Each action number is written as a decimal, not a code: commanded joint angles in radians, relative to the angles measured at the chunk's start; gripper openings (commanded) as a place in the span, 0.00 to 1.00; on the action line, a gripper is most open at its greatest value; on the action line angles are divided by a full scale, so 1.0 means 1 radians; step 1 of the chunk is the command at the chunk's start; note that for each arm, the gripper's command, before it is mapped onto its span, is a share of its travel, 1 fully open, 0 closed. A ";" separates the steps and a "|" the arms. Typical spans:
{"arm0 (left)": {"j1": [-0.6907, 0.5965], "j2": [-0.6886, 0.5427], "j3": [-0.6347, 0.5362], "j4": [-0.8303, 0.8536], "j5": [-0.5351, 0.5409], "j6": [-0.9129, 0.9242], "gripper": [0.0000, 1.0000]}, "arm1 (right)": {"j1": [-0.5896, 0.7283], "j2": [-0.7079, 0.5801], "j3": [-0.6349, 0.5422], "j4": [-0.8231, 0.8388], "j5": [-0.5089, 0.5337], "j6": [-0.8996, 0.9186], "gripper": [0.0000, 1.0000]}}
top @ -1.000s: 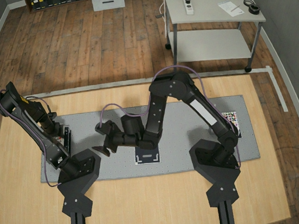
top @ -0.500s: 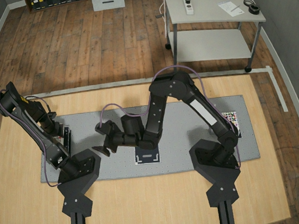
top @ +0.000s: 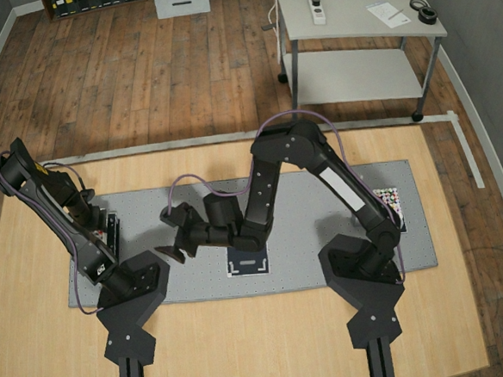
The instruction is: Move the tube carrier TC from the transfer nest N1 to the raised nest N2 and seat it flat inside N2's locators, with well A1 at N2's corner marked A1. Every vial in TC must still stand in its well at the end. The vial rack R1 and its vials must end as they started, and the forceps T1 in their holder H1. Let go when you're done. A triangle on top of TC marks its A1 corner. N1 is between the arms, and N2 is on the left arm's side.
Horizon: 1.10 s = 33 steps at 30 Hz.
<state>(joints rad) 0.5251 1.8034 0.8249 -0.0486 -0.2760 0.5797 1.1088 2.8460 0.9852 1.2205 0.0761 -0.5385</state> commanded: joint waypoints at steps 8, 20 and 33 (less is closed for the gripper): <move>0.018 0.100 0.052 0.040 -0.007 0.023 0.84 | 0.013 -0.016 0.024 0.030 -0.016 -0.004 1.00; -0.001 0.099 0.071 -0.030 -0.034 -0.004 0.84 | 0.013 -0.016 0.024 0.030 -0.016 -0.004 1.00; -0.020 0.066 0.078 -0.122 -0.064 -0.035 0.84 | 0.013 -0.016 0.024 0.030 -0.016 -0.004 1.00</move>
<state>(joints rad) 0.5171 1.8759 0.8879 -0.1123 -0.3042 0.5541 1.1088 2.8460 0.9852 1.2205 0.0761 -0.5385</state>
